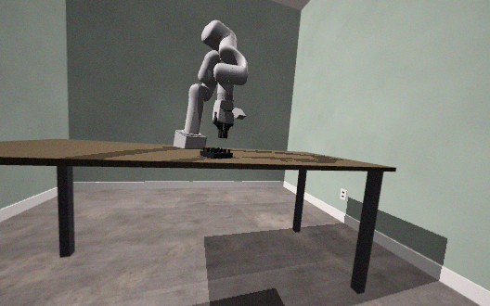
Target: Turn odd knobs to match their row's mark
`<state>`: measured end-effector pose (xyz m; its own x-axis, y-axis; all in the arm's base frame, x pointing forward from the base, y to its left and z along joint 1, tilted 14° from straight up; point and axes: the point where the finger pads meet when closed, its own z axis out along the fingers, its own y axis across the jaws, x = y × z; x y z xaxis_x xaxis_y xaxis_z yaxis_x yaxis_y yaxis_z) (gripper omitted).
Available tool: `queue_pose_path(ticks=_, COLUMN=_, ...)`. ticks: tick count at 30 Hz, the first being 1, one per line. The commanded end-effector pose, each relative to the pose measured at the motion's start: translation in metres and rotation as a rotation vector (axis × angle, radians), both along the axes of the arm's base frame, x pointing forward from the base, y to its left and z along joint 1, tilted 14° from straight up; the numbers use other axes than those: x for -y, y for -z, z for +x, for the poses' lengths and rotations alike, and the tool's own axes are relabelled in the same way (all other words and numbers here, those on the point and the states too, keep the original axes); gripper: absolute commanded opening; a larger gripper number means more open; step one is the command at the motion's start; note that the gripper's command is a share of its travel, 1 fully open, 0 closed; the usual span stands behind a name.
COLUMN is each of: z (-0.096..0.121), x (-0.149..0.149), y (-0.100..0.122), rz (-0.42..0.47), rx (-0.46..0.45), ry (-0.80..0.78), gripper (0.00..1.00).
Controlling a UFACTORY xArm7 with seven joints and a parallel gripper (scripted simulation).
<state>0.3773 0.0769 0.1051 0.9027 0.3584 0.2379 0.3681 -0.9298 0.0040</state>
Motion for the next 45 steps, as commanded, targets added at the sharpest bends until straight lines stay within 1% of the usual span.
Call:
queue_pose_path(ticks=1, z=0.001, x=0.000, y=0.001, rz=0.001, rx=0.002, ry=0.000, gripper=0.19)
queue_pose_path(ticks=8, z=0.002, x=0.000, y=0.006, rz=0.001, rx=0.002, ry=0.000, gripper=0.19)
queue_pose_path(ticks=34, z=0.010, x=-0.002, y=0.036, rz=0.001, rx=0.002, ry=0.000, gripper=0.19)
queue_pose_path(ticks=45, z=0.012, x=-0.002, y=0.041, rz=0.001, rx=0.002, ry=0.000, gripper=0.19)
